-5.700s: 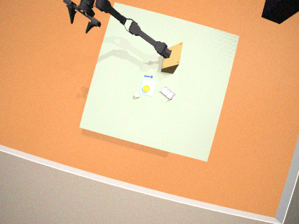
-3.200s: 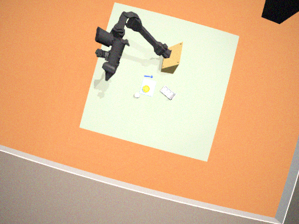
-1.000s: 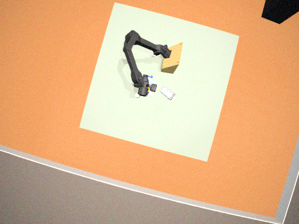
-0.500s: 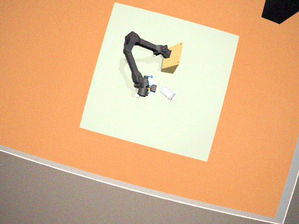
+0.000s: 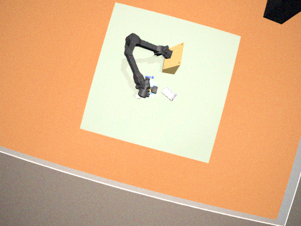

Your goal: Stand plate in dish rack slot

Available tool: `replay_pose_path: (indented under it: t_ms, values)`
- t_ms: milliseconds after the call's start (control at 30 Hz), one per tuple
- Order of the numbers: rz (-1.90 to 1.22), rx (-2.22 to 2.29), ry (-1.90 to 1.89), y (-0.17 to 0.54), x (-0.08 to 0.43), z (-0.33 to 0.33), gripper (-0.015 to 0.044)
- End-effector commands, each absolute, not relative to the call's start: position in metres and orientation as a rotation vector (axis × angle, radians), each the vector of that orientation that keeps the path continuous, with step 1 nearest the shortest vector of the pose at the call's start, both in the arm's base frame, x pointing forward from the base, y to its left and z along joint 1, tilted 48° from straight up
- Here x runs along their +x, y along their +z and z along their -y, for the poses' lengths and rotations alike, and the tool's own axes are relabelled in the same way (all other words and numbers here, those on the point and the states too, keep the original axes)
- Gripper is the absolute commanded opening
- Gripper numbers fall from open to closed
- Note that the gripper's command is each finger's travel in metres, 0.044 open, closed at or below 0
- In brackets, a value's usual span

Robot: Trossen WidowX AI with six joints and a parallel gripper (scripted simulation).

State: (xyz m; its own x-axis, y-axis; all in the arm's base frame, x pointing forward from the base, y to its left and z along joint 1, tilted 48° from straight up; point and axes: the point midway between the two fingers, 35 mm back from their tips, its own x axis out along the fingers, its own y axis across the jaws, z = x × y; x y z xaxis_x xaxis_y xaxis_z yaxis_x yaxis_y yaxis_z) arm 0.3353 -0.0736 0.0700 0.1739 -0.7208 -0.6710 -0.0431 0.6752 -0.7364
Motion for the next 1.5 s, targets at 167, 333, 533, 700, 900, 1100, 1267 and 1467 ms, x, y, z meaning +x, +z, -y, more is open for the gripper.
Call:
replay_pose_path:
  t_ms: [167, 333, 533, 700, 900, 1100, 1267, 1467]
  values:
    - [-1.339, -0.721, -0.538, 0.063, 0.334, 0.079, 0.0382]
    - [-1.339, -0.721, -0.538, 0.063, 0.334, 0.079, 0.0375]
    - [-1.339, -0.721, -0.538, 0.063, 0.334, 0.079, 0.0335]
    - [-1.339, -0.721, -0.538, 0.063, 0.334, 0.079, 0.0282]
    - [-1.34, -0.714, -0.528, 0.075, 0.337, 0.061, 0.0125]
    - [-1.342, -0.711, -0.519, 0.093, 0.337, 0.037, 0.0]
    - [-1.341, -0.715, -0.515, 0.108, 0.336, 0.018, 0.0]
    - [-1.336, -0.716, -0.513, 0.126, 0.334, -0.003, 0.0]
